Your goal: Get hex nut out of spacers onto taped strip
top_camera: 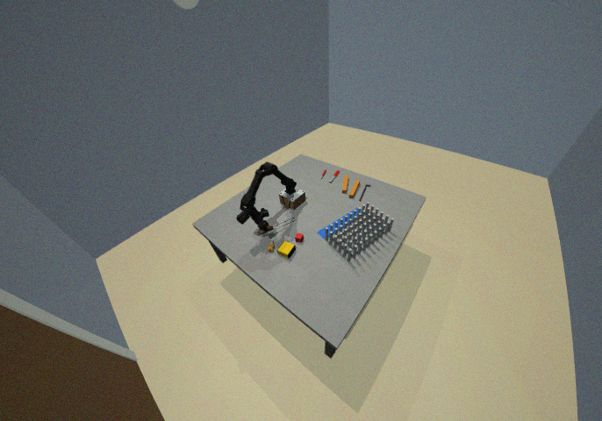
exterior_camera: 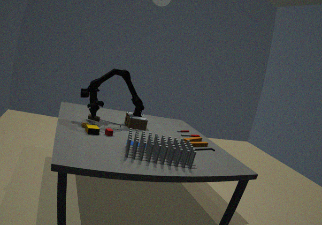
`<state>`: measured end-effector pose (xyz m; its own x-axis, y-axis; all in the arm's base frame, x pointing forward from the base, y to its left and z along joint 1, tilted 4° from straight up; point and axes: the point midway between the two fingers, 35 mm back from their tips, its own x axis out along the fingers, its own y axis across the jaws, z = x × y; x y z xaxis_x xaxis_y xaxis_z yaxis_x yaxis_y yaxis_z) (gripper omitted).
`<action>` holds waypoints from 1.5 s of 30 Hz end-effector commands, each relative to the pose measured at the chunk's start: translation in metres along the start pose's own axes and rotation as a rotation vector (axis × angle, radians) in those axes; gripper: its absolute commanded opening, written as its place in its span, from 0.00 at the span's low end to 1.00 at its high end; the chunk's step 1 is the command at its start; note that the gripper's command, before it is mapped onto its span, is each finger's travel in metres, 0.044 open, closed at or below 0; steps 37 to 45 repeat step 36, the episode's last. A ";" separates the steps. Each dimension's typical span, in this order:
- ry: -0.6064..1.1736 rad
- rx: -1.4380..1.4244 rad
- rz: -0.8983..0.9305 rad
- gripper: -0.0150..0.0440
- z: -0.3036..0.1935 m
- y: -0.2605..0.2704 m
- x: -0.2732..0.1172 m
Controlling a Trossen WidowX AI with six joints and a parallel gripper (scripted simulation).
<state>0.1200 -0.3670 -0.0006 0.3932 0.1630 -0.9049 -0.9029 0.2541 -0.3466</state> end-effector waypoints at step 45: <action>0.000 0.000 0.000 0.97 -0.001 0.007 0.020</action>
